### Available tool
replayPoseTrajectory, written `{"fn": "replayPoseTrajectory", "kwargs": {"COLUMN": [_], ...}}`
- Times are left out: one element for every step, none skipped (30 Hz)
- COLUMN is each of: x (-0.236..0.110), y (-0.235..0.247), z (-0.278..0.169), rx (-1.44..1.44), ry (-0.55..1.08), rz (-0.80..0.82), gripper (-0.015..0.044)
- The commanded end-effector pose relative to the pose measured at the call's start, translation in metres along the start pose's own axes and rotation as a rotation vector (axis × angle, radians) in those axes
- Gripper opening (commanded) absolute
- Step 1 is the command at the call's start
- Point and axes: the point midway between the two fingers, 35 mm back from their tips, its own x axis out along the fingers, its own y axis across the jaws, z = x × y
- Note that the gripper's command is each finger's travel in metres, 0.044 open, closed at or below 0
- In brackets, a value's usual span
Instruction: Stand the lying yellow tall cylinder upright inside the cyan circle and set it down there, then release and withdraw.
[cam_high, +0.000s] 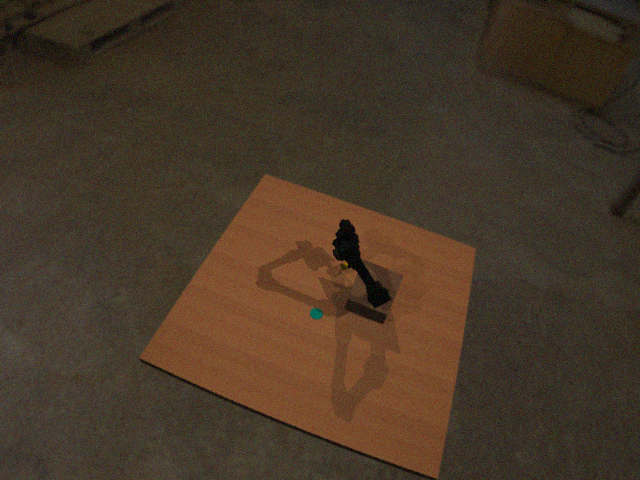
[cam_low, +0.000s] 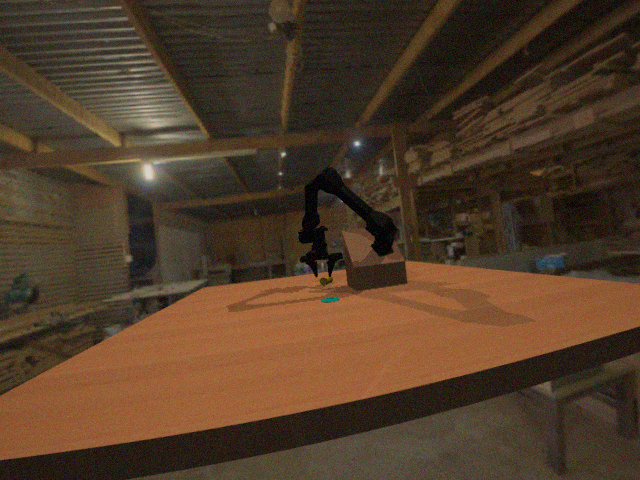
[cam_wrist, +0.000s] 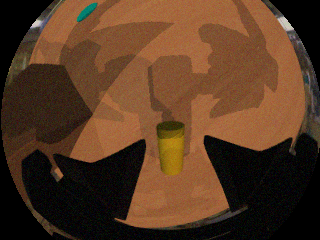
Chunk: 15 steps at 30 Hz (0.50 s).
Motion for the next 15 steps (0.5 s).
{"fn": "replayPoseTrajectory", "kwargs": {"x": [0.0186, 0.0186, 0.0186, 0.0186, 0.0186, 0.0186, 0.0186, 0.0186, 0.0186, 0.0186, 0.0186, 0.0186, 0.0186, 0.0182, 0.0168], "y": [0.0051, 0.0051, 0.0051, 0.0051, 0.0051, 0.0051, 0.0051, 0.0051, 0.0051, 0.0051, 0.0051, 0.0051, 0.0051, 0.005, 0.0046], "z": [0.0002, 0.0002, 0.0002, 0.0002, 0.0002, 0.0002, 0.0002, 0.0002, 0.0002, 0.0002, 0.0002, 0.0002, 0.0002, 0.0001, 0.0001], "rx": [0.008, 0.008, 0.008, 0.008, 0.008, 0.008, 0.008, 0.008, 0.008, 0.008, 0.008, 0.008, 0.008, 0.008, 0.008], "ry": [-0.009, -0.009, -0.009, -0.009, -0.009, -0.009, -0.009, -0.009, -0.009, -0.009, -0.009, -0.009, -0.009, -0.009, -0.009], "rz": [0.002, 0.002, 0.002, 0.002, 0.002, 0.002, 0.002, 0.002, 0.002, 0.002, 0.002, 0.002, 0.002, 0.002, 0.002], "gripper": [0.0309, 0.0309, 0.0283, 0.0257, 0.0231, 0.0204, 0.0178, 0.0152, 0.0126, 0.0105, 0.0105, 0.0105, 0.0105, 0.0105, 0.0105]}}
